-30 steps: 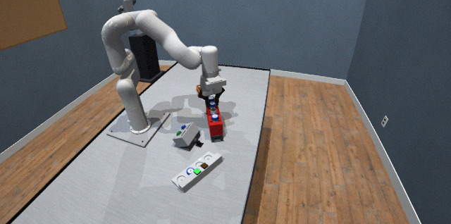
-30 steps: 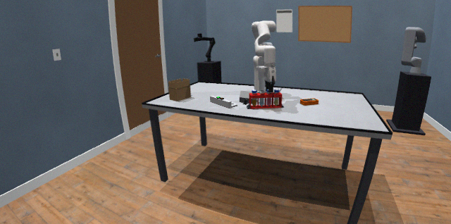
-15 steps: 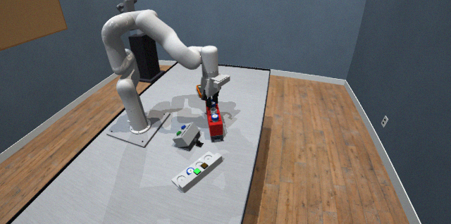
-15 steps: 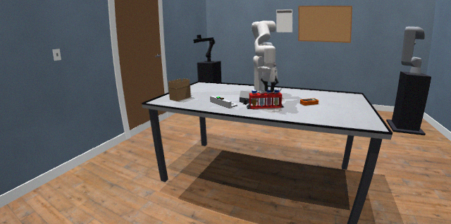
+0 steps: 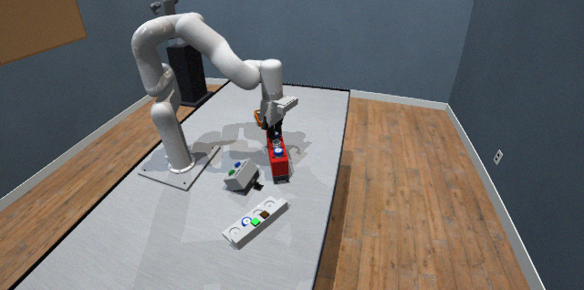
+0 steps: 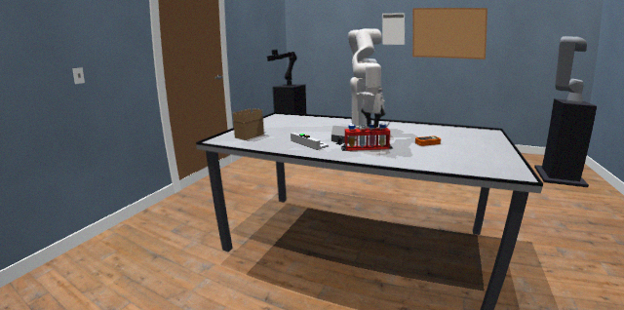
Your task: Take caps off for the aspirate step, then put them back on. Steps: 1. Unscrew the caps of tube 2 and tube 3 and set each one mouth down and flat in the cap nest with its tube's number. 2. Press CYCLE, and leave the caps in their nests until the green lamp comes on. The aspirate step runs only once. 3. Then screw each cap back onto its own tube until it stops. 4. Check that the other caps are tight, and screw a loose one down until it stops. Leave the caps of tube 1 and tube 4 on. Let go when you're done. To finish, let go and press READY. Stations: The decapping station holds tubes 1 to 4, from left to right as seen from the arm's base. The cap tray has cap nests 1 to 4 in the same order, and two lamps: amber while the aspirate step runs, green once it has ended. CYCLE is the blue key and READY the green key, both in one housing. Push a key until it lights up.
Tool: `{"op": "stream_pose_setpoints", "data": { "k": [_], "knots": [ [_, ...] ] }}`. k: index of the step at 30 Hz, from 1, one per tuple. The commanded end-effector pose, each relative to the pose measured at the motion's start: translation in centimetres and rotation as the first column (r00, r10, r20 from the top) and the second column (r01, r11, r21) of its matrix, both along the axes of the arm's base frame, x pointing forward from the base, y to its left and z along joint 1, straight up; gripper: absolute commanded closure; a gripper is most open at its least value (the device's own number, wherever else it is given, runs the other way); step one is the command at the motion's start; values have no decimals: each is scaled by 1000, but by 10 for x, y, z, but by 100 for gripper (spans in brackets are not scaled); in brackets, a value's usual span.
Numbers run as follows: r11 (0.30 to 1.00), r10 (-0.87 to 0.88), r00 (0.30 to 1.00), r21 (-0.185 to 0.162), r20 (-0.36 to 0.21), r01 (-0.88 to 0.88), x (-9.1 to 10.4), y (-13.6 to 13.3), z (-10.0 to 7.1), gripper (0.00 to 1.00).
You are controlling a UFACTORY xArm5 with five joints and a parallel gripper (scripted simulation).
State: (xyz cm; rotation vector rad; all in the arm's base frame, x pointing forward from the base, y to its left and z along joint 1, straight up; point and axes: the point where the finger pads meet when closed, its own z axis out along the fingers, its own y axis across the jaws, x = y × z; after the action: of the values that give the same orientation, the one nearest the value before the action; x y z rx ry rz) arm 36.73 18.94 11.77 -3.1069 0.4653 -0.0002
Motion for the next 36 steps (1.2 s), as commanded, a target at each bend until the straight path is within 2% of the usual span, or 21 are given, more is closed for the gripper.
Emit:
{"op": "stream_pose_setpoints", "data": {
  "k": [1,6,11,13,15,21,28,30,36],
  "knots": [
    [1000,0,1000,2,4,0,1,1,1,100],
    [969,-247,969,3,3,247,1,1,1,100],
    [878,-479,878,3,2,479,1,1,1,100],
    [878,-479,878,3,2,479,1,1,1,100],
    [826,-564,826,3,2,564,1,1,1,100],
    [622,-783,622,4,1,783,1,1,1,100],
    [316,-949,316,4,-1,949,1,1,0,100],
    [316,-949,316,4,-1,949,1,1,0,100],
    [21,-1000,21,3,-2,1000,1,1,0,100]
  ]
}}
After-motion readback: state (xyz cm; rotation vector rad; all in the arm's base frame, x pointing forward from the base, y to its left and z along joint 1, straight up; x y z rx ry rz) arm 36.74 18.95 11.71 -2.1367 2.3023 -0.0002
